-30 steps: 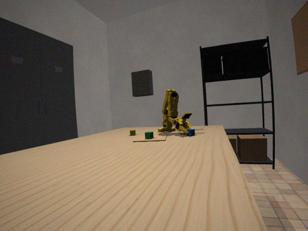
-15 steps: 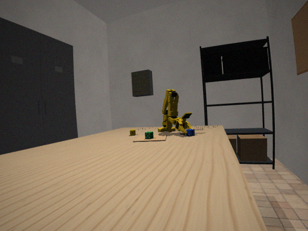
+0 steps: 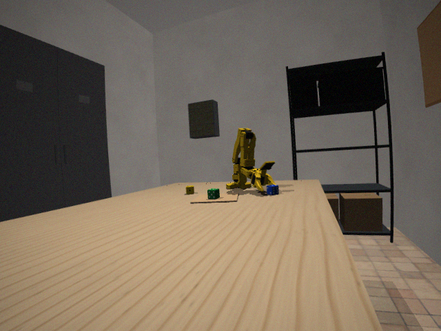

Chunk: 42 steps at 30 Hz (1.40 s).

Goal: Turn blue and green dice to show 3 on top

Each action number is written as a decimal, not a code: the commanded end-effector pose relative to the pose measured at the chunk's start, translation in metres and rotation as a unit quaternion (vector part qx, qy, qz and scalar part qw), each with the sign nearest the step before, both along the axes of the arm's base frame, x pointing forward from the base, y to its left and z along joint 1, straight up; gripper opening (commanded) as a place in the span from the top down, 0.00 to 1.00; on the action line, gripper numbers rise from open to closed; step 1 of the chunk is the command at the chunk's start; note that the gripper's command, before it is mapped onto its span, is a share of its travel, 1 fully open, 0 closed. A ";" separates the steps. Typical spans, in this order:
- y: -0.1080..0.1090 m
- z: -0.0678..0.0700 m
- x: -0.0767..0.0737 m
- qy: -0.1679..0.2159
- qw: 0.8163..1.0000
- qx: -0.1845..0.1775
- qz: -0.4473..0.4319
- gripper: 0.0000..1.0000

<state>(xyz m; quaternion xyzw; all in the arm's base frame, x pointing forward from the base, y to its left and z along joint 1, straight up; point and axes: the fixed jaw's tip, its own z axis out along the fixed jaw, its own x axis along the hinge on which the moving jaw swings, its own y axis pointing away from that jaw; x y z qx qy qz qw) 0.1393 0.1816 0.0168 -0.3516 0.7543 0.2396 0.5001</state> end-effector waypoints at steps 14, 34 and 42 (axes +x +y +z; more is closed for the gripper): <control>0.006 0.023 0.007 -0.013 1.000 0.012 -0.003 0.64; 0.002 0.056 0.004 -0.013 1.000 0.012 -0.003 0.64; 0.002 0.056 0.004 -0.013 1.000 0.012 -0.003 0.64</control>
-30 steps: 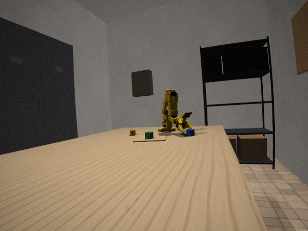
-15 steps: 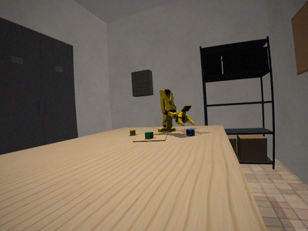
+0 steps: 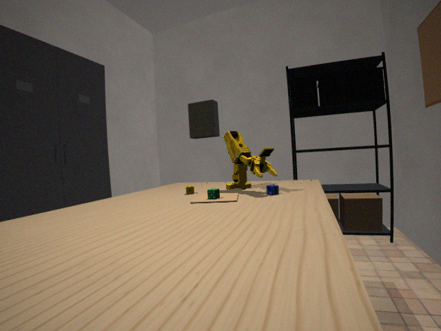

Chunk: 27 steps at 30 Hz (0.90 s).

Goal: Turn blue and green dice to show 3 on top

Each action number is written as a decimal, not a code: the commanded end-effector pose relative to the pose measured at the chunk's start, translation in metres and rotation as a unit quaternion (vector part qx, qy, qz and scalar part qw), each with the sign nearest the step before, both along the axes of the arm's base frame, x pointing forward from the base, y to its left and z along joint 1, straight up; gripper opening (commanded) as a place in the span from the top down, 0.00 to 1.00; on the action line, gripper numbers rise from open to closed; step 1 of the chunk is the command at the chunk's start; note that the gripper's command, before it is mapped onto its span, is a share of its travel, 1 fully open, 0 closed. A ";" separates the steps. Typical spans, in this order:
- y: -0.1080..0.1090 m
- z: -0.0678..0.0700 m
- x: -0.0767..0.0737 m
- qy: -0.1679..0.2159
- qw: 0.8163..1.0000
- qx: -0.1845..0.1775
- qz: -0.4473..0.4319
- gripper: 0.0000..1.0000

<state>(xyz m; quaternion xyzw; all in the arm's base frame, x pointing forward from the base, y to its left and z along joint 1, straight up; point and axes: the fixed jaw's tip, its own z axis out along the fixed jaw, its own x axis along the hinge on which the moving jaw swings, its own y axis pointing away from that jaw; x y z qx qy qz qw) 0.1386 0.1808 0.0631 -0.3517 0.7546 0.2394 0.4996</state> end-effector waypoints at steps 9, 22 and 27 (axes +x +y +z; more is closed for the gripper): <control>0.003 0.010 0.004 -0.014 1.000 0.013 -0.003 0.64; 0.006 0.036 0.007 -0.055 0.996 0.063 -0.003 0.64; 0.007 0.061 0.008 -0.093 0.990 0.109 -0.003 0.65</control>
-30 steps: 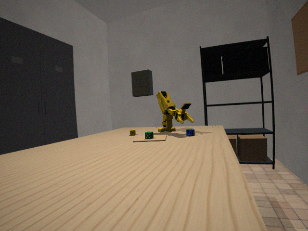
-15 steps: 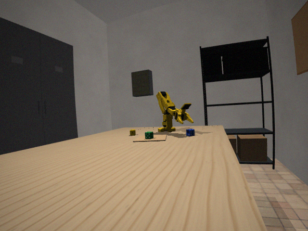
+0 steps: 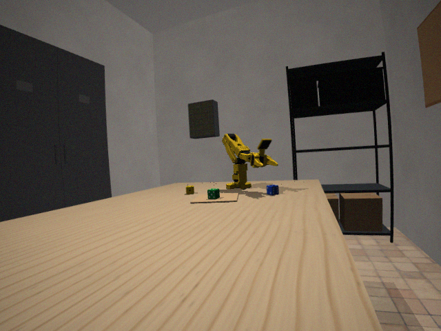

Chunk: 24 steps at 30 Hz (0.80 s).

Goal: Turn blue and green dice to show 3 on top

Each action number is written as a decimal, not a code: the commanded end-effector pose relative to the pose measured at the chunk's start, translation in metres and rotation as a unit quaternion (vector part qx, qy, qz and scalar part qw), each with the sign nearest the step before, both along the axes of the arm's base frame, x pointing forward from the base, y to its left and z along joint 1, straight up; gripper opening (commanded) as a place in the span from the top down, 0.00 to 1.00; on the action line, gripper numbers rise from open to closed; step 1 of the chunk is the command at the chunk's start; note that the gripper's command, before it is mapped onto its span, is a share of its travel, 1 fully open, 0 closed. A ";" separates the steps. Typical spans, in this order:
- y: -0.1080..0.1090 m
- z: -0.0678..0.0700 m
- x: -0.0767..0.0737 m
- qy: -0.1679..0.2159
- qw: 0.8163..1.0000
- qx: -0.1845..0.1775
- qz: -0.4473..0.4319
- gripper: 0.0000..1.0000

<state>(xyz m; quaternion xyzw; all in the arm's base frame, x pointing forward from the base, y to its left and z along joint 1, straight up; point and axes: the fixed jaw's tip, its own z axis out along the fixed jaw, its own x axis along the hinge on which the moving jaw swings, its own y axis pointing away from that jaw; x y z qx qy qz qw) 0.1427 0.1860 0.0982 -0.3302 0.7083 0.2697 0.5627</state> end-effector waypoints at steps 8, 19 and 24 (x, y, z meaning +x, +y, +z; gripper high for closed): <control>-0.002 0.065 0.000 -0.098 0.989 0.115 -0.003 0.65; -0.004 0.077 -0.002 -0.117 0.983 0.138 -0.003 0.65; -0.004 0.077 -0.001 -0.115 0.984 0.136 -0.003 0.65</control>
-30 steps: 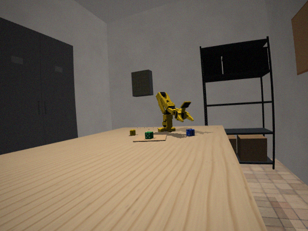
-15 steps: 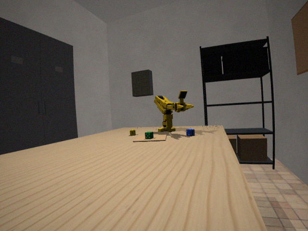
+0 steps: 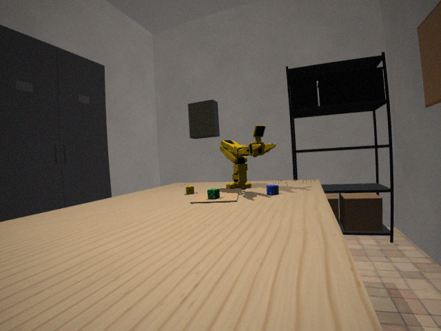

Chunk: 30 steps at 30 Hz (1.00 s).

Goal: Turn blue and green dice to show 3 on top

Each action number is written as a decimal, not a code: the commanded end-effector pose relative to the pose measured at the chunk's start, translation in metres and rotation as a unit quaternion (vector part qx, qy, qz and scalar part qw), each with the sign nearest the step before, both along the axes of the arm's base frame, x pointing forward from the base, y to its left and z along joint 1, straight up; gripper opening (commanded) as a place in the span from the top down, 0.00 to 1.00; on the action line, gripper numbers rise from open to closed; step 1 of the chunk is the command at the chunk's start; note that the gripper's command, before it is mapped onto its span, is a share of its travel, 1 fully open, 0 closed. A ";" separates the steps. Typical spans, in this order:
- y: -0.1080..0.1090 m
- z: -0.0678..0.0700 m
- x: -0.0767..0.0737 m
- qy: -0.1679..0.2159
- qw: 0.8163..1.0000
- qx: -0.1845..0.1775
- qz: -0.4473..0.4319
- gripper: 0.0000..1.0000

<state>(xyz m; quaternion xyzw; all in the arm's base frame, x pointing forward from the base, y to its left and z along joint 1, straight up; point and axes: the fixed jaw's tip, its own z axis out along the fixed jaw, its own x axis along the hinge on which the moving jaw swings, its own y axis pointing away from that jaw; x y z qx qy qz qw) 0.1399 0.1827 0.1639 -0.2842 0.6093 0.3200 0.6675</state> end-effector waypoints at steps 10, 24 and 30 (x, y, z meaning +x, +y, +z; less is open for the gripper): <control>0.005 0.011 0.005 0.008 1.000 -0.009 -0.002 0.65; 0.022 0.011 0.016 0.097 0.990 -0.100 0.002 0.65; 0.027 0.010 0.018 0.135 0.981 -0.139 0.004 0.65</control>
